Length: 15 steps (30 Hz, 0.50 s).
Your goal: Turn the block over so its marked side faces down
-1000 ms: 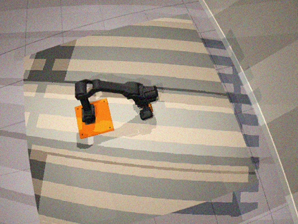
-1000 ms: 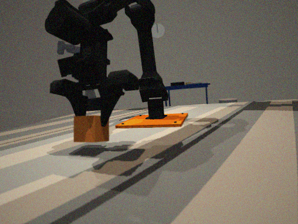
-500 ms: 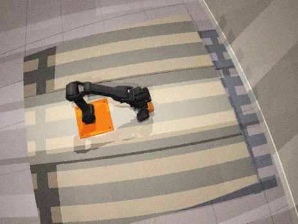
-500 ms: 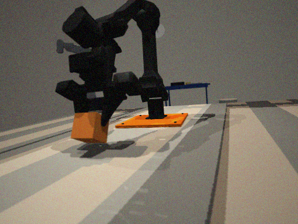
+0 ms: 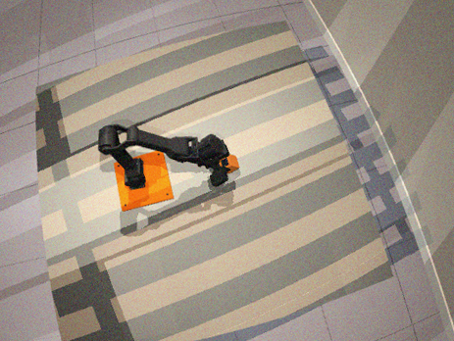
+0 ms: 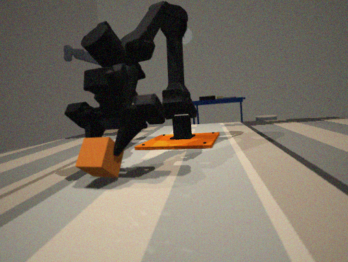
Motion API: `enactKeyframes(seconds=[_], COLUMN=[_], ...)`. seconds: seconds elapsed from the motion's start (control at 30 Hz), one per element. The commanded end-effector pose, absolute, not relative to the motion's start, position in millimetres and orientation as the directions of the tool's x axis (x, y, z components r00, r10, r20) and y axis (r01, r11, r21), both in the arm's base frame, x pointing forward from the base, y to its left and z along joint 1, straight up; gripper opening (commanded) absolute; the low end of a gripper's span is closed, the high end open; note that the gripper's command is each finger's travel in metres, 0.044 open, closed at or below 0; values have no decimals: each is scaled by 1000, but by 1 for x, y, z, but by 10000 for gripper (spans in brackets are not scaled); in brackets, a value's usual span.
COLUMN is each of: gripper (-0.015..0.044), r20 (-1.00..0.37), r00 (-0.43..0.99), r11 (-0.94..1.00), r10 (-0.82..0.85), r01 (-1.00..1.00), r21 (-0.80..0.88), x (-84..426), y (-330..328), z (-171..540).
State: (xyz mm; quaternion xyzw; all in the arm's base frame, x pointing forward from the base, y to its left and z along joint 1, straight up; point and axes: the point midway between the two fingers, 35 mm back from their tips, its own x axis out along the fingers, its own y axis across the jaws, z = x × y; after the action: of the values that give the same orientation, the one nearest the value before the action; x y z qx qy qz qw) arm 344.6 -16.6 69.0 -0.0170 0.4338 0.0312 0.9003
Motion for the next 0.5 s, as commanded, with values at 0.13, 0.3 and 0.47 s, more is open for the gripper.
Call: enactKeyframes(seconds=[0.13, 0.3, 0.47], gripper=[0, 0, 0], r20=[-700, -639, -575], r00=[713, 767, 816], r11=[998, 998, 997], r10=[52, 56, 60], r01=[-69, -70, -72], r21=[4, 4, 3], x=[348, 346, 342], y=[-16, -16, -16], z=[58, 54, 52])
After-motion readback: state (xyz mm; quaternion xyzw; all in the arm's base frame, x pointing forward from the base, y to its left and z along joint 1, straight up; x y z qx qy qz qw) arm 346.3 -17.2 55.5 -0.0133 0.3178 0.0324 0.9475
